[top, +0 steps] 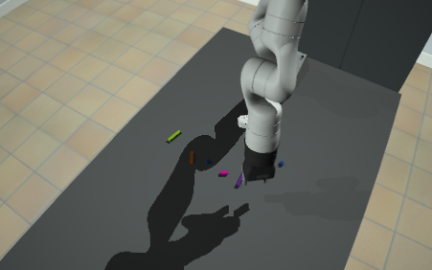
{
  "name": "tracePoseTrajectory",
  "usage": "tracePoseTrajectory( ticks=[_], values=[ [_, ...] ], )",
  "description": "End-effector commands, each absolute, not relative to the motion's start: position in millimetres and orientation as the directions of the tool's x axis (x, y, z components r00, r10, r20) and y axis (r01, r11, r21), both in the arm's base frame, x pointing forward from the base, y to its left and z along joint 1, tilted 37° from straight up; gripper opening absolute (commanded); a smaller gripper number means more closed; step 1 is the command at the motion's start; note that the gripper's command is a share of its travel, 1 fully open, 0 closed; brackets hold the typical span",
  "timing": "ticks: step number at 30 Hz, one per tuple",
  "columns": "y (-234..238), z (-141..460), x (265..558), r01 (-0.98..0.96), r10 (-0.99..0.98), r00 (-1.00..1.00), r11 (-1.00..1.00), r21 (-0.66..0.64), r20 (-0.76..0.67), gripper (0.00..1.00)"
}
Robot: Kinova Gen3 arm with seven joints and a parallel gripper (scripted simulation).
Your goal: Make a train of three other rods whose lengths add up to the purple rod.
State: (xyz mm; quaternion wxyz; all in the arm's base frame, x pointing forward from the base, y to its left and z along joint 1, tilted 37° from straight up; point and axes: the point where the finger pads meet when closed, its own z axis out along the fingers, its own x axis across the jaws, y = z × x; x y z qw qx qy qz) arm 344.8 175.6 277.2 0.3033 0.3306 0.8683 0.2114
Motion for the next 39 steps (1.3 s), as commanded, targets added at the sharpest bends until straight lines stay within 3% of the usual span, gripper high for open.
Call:
tracePoseTrajectory(
  ticks=[1,39],
  values=[
    [176,275,344,0.448,0.698,-0.599,0.698,0.559,-0.392,1.0],
    [183,262,334,0.454,0.667,-0.62,0.734,0.505,-0.413,1.0]
  ],
)
